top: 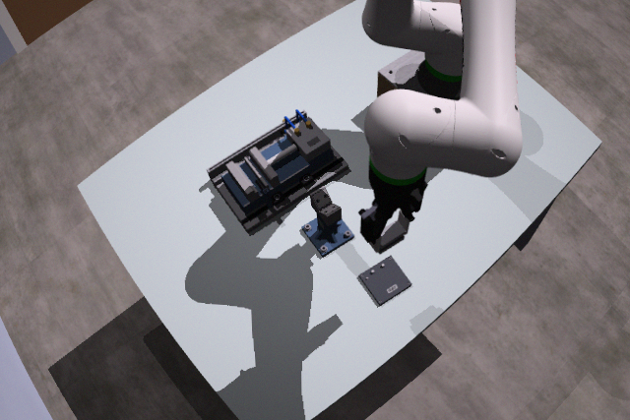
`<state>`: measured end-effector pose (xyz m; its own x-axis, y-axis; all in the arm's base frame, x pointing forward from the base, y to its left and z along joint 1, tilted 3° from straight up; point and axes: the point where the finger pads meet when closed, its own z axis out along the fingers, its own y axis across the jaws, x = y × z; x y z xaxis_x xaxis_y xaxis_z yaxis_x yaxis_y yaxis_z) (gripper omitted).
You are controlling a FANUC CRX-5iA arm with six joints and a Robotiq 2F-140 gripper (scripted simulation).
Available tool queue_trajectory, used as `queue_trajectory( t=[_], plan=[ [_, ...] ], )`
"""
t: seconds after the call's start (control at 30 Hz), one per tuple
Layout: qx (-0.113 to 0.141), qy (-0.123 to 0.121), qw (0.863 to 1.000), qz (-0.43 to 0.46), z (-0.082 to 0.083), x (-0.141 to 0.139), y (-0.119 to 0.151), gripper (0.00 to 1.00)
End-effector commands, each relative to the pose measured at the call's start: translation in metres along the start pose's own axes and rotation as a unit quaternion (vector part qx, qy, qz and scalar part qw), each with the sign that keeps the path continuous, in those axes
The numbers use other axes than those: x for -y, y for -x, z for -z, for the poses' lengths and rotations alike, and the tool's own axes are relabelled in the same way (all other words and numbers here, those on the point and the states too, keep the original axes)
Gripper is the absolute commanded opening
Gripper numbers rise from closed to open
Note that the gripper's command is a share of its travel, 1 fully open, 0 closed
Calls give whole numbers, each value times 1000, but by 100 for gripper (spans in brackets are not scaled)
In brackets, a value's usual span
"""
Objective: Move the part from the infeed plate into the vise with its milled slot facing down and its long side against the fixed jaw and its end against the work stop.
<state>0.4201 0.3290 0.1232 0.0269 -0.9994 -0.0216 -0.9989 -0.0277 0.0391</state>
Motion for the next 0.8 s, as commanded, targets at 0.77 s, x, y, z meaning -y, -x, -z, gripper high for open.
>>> queue_trajectory(
  t=[0.77],
  plan=[
    [0, 0, 1000, 0, 15, 0, 0, 0]
  ],
)
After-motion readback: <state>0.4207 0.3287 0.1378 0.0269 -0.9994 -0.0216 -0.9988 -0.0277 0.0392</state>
